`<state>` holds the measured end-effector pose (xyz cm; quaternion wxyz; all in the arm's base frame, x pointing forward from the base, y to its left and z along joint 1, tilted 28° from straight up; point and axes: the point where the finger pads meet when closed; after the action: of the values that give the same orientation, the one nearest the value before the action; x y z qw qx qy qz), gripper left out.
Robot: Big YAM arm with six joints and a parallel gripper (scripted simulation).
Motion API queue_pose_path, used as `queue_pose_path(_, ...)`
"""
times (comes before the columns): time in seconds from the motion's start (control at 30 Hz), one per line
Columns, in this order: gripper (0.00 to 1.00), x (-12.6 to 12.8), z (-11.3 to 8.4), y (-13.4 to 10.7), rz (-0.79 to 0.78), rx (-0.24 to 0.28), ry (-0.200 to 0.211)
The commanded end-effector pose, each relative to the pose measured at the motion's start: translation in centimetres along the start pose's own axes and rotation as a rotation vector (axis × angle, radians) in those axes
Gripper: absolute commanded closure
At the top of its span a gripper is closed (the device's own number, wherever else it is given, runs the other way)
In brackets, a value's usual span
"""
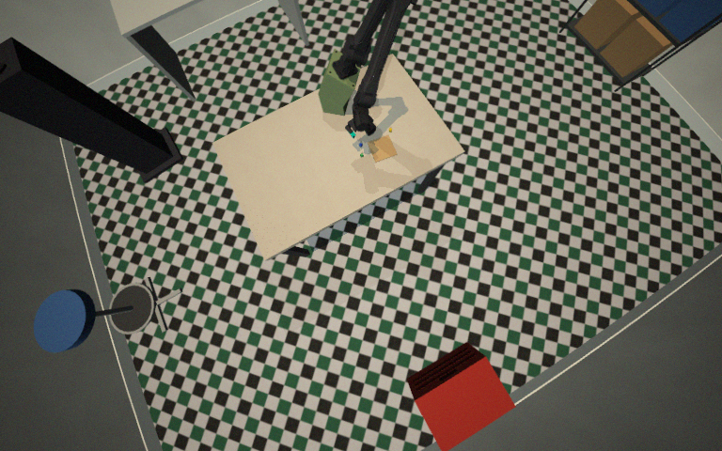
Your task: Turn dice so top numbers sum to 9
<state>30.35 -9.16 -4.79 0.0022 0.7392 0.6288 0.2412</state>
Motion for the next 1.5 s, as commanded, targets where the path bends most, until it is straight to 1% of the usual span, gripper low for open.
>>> queue_pose_path(0.0,0.00,-0.1,0.6,1.4,0.190,-0.023,-0.007)
queue_pose_path(0.03,0.00,-0.1,0.7,1.4,0.226,-0.023,-0.007)
queue_pose_path(0.07,0.00,-0.1,0.7,1.4,0.226,-0.023,-0.007)
queue_pose_path(0.1,0.00,-0.2,1.0,1.4,0.292,-0.023,-0.006)
queue_pose_path(0.2,0.00,-0.2,1.1,1.4,0.305,-0.023,-0.006)
queue_pose_path(0.23,0.00,-0.2,1.4,1.4,0.387,-0.024,-0.005)
queue_pose_path(0.27,0.00,-0.2,1.6,1.5,0.433,-0.024,-0.004)
queue_pose_path(0.33,0.00,-0.1,1.8,1.5,0.471,-0.025,-0.003)
queue_pose_path(0.37,0.00,-0.2,2.0,1.5,0.528,-0.025,-0.002)
queue_pose_path(0.47,0.00,-0.2,2.4,1.5,0.631,-0.026,-0.001)
queue_pose_path(0.5,0.00,-0.2,2.5,1.5,0.640,-0.026,-0.001)
queue_pose_path(0.53,0.00,-0.3,2.7,1.5,0.697,-0.027,-0.001)
queue_pose_path(0.67,0.00,-0.2,3.3,1.4,0.838,-0.025,0.002)
queue_pose_path(0.73,0.00,-0.2,3.3,1.4,0.838,-0.025,0.002)
queue_pose_path(0.77,0.00,-0.1,3.5,1.4,0.875,-0.025,0.003)
queue_pose_path(0.8,0.00,-0.4,3.7,1.4,0.952,-0.029,0.002)
queue_pose_path(0.83,0.00,-0.4,3.7,1.4,0.954,-0.029,0.002)
queue_pose_path(0.9,0.00,-0.1,4.3,1.3,1.050,-0.023,0.004)
queue_pose_path(0.97,0.00,0.0,4.6,1.0,1.119,-0.020,0.005)
queue_pose_path(1.0,0.00,0.0,4.6,1.0,1.126,-0.020,0.005)
queue_pose_path(1.07,0.00,-0.2,4.9,0.9,1.215,-0.023,0.004)
queue_pose_path(1.23,0.00,-0.1,5.3,0.9,1.295,-0.019,0.006)
queue_pose_path(1.3,0.00,-0.1,5.3,0.9,1.295,-0.019,0.006)
queue_pose_path(1.33,0.00,-0.8,4.5,1.5,1.314,-0.051,0.013)
queue_pose_path(1.4,0.00,-0.7,4.5,1.5,1.315,-0.050,0.013)
queue_pose_path(1.43,0.70,-0.5,4.6,1.4,1.313,-0.043,0.012)
queue_pose_path(1.47,0.70,-0.5,4.6,1.3,1.311,-0.041,0.011)
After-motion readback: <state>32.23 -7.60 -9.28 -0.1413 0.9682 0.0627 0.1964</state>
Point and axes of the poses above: the point where the finger pads meet when closed, its own z axis out along the fingers, its own x axis across the jaws, y = z × x, and after that the axes turned 10 degrees about z, right-handed
